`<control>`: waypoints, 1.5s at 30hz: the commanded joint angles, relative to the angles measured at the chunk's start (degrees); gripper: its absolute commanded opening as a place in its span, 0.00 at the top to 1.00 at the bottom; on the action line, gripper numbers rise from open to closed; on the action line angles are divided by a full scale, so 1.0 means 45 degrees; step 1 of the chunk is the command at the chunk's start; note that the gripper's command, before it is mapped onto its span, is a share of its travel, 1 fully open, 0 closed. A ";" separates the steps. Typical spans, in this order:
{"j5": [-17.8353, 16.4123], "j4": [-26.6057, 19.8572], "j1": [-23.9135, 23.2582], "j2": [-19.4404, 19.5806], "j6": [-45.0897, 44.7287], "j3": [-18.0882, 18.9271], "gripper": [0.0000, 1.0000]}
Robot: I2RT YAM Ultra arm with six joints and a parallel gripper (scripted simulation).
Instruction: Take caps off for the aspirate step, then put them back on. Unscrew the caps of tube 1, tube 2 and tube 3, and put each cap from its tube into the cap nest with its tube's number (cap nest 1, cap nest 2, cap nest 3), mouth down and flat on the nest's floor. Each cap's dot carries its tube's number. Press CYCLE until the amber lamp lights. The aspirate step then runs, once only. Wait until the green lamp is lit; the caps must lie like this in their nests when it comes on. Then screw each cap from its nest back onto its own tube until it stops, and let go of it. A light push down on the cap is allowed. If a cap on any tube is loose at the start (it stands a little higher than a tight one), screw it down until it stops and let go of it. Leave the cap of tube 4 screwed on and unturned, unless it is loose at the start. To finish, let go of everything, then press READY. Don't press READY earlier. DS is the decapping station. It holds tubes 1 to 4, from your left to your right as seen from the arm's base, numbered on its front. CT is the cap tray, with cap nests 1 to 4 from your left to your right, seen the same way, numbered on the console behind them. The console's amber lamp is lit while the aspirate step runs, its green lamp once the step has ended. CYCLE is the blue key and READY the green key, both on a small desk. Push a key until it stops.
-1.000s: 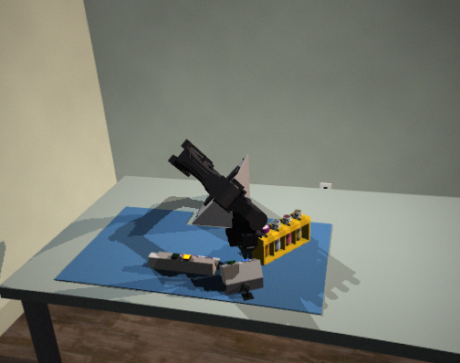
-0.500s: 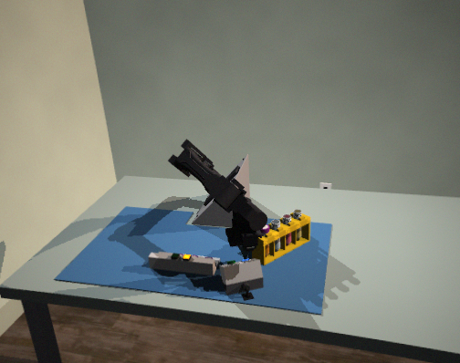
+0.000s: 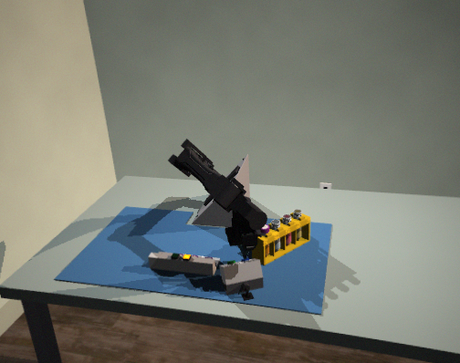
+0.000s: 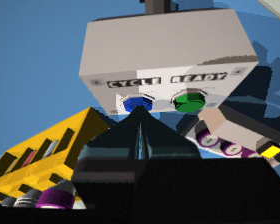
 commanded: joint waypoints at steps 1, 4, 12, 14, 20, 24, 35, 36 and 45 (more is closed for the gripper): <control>0.0107 -0.0434 0.0321 -0.0102 0.0219 0.0489 1.00; 0.0035 -0.0928 0.0478 -0.0066 0.0398 0.0905 1.00; -0.0071 -0.1670 0.0699 0.0030 0.0650 0.1585 1.00; -0.0070 -0.1666 0.0698 0.0026 0.0649 0.1576 1.00; -0.0070 -0.1666 0.0698 0.0026 0.0649 0.1576 1.00; -0.0070 -0.1667 0.0698 0.0027 0.0650 0.1579 1.00; -0.0070 -0.1670 0.0699 0.0030 0.0650 0.1585 1.00; -0.0071 -0.1671 0.0699 0.0030 0.0650 0.1585 1.00; -0.0071 -0.1671 0.0699 0.0031 0.0650 0.1586 1.00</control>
